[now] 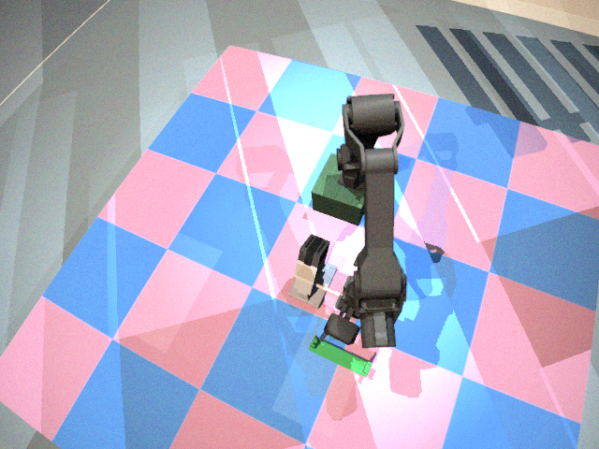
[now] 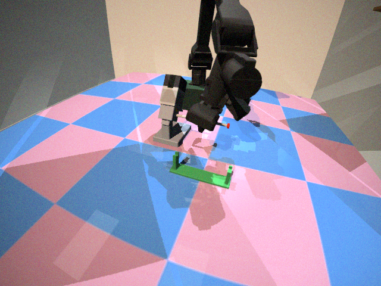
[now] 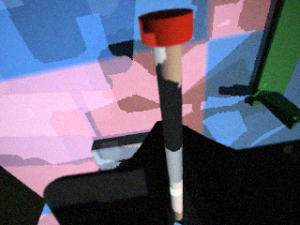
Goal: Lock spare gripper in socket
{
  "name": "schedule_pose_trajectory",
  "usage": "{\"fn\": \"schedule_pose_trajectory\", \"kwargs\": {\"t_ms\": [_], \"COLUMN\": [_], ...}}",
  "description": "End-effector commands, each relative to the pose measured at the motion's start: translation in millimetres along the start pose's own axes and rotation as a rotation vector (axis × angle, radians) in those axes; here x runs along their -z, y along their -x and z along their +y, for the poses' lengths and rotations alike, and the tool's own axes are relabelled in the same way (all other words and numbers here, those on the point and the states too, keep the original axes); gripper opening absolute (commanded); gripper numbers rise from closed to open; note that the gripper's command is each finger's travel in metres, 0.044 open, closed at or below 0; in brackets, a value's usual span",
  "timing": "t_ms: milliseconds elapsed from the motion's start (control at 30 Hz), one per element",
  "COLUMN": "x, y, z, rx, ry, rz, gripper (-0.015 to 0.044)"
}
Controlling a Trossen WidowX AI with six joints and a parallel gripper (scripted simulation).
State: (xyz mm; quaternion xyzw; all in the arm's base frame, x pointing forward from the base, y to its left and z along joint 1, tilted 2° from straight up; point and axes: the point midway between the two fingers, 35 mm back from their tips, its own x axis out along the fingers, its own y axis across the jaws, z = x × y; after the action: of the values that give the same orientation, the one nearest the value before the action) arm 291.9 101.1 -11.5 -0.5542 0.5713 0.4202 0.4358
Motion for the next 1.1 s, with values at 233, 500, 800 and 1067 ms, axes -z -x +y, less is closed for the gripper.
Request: {"fn": "schedule_pose_trajectory", "kwargs": {"t_ms": [233,500,800,1067], "x": [8,13,18,23], "y": [-2,-3,-5,-6], "z": [0,0,0,0], "rx": [0.000,-0.001,-0.002,-0.004], "ry": [0.004,0.005,0.005,0.006], "rz": [0.004,0.004,0.003,0.003], "gripper": [0.0000,0.0000,0.0000,0.0000]}}
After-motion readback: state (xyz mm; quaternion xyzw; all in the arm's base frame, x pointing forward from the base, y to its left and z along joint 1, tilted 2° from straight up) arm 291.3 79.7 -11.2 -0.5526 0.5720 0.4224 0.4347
